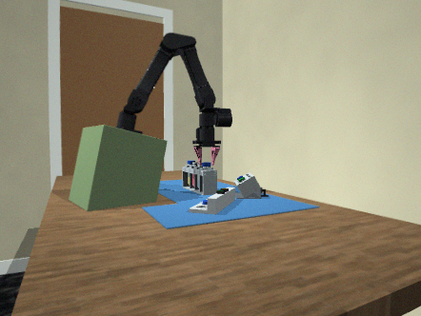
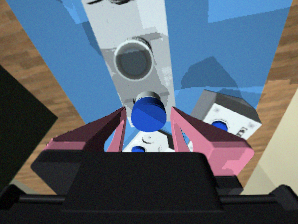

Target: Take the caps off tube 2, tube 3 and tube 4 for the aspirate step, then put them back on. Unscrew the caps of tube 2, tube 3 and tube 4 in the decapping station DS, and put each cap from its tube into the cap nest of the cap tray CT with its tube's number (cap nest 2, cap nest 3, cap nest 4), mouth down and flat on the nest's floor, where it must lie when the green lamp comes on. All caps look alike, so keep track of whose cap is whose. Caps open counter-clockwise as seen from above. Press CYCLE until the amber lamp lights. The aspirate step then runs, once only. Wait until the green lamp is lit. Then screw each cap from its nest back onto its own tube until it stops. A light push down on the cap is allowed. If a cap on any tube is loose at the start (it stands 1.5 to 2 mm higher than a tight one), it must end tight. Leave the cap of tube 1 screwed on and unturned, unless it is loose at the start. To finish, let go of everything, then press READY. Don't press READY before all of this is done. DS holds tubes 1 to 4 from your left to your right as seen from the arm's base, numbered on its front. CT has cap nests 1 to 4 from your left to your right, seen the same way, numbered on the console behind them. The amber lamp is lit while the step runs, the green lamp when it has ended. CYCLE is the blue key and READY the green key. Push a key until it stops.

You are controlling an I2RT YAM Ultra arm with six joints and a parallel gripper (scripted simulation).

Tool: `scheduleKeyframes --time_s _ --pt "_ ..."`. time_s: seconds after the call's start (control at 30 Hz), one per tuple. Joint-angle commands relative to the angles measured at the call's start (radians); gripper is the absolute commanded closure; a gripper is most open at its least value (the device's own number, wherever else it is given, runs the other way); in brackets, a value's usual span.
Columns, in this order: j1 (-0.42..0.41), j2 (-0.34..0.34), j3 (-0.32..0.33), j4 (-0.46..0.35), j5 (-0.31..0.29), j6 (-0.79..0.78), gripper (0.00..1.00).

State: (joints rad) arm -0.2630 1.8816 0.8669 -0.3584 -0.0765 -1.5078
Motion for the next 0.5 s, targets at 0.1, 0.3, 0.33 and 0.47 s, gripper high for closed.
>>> scheduleKeyframes --time_s 0.1,0.3,0.33,0.47 --pt "-0.001 -0.015 0.004 -0.009 -0.002 0.326 0.51" --pt "-0.002 -0.022 0.005 -0.017 -0.002 0.67 0.51" --pt "-0.002 -0.023 0.006 -0.019 -0.002 0.751 0.51" --pt "-0.003 -0.027 0.007 -0.023 -0.002 0.919 0.51"
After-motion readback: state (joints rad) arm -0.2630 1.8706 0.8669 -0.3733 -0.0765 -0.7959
